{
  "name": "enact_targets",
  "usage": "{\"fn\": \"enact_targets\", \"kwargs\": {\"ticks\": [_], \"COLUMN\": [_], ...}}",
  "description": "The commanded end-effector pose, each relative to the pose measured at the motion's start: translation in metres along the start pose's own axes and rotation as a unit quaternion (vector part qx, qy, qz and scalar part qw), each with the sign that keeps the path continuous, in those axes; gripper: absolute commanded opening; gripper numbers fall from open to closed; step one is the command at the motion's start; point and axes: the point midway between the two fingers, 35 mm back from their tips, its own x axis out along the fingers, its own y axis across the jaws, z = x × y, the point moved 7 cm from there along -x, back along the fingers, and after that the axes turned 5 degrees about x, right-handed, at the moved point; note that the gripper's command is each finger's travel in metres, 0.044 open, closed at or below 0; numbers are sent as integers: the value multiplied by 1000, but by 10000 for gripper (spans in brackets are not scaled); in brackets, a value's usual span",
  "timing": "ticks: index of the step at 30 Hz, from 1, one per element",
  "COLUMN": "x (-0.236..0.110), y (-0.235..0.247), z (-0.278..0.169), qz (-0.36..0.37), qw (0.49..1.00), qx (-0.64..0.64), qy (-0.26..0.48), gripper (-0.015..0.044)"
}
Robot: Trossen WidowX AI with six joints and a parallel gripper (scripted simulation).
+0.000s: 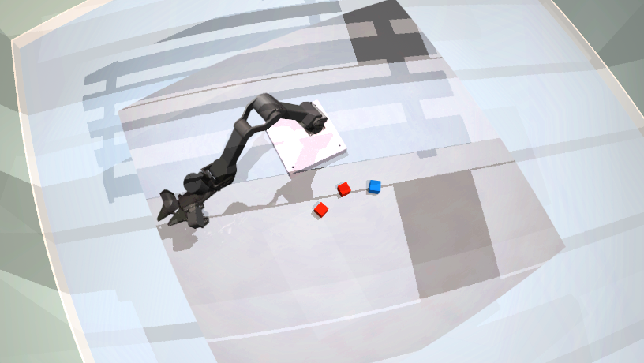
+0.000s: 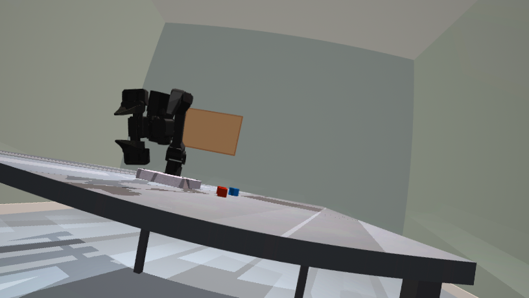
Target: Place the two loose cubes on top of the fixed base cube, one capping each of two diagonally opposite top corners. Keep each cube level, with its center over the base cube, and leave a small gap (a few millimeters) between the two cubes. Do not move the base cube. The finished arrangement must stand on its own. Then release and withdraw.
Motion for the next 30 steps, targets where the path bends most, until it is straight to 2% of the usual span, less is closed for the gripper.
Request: {"fn": "enact_targets", "kwargs": {"ticks": [1, 7, 14, 22, 30], "x": [-15, -50, -111, -196, -288], "y": [12, 36, 60, 78, 81], "z": [46, 106, 161, 199, 210], "qz": [79, 201, 329, 428, 455], "qw": [992, 956, 889, 796, 710], "qx": [94, 211, 317, 393, 426], "qy": [-24, -18, 41, 168, 328], "gripper": [265, 265, 265, 265, 265]}}
